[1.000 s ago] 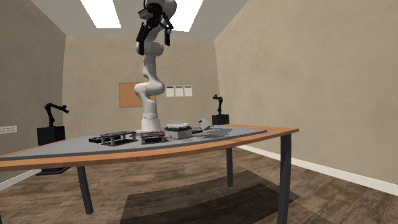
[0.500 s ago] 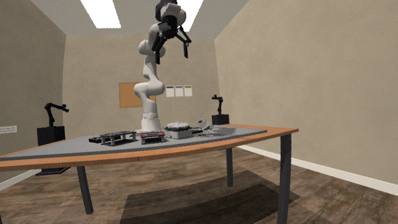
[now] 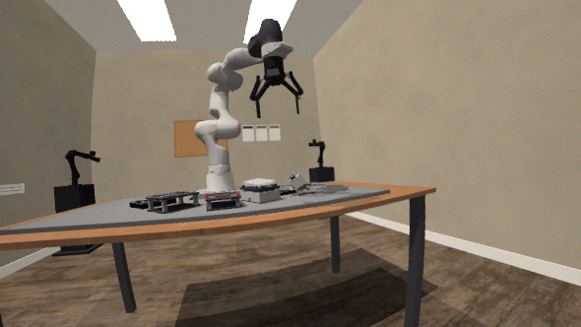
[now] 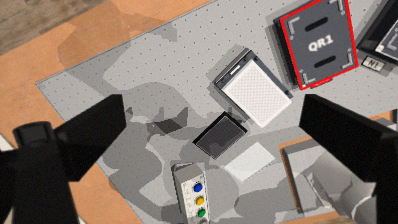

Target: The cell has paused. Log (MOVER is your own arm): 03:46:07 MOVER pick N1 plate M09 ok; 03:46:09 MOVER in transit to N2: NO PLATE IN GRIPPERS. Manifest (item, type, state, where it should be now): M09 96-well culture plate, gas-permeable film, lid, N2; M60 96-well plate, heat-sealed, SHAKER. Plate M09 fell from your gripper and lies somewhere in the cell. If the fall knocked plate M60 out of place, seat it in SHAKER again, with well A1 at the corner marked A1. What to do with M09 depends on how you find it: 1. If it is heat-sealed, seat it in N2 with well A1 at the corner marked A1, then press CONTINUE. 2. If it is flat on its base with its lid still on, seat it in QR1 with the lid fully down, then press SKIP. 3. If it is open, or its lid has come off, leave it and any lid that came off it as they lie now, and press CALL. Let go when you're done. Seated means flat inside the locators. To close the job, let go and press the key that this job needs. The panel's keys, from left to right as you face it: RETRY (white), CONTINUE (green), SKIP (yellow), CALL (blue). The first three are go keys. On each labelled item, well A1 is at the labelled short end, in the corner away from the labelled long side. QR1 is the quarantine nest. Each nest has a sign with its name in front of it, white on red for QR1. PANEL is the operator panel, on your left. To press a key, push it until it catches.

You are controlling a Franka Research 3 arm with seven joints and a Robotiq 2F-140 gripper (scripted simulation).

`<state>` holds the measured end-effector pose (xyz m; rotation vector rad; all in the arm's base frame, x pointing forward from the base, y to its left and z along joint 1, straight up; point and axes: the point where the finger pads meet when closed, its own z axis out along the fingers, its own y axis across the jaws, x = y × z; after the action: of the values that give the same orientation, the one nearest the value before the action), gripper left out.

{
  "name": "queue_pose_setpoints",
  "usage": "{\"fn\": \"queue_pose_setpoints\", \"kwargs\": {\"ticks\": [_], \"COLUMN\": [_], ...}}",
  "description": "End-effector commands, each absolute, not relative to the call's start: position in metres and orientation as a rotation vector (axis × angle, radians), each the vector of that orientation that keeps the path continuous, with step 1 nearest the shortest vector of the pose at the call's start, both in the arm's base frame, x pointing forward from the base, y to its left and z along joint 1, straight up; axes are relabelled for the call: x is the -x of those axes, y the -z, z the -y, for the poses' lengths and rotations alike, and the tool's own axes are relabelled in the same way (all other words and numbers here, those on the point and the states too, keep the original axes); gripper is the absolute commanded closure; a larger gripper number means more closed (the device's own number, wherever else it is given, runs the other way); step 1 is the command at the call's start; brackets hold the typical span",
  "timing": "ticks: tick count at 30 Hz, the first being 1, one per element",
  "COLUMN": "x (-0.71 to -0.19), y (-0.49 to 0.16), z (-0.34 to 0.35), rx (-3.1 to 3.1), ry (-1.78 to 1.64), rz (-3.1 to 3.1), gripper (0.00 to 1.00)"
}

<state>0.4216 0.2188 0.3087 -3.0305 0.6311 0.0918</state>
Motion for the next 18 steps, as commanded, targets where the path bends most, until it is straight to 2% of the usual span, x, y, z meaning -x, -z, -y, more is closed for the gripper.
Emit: {"fn": "queue_pose_setpoints", "kwargs": {"ticks": [1,12,18], "x": [-0.403,-0.304,-0.275], "y": [-0.293,-0.225,-0.202], "z": [-0.246,-0.289,-0.292], "rx": [3.025,3.072,3.087], "ry": [-0.061,-0.057,-0.048], "rz": [-0.51,-0.267,-0.201], "gripper": [0.0,0.0,0.0]}}
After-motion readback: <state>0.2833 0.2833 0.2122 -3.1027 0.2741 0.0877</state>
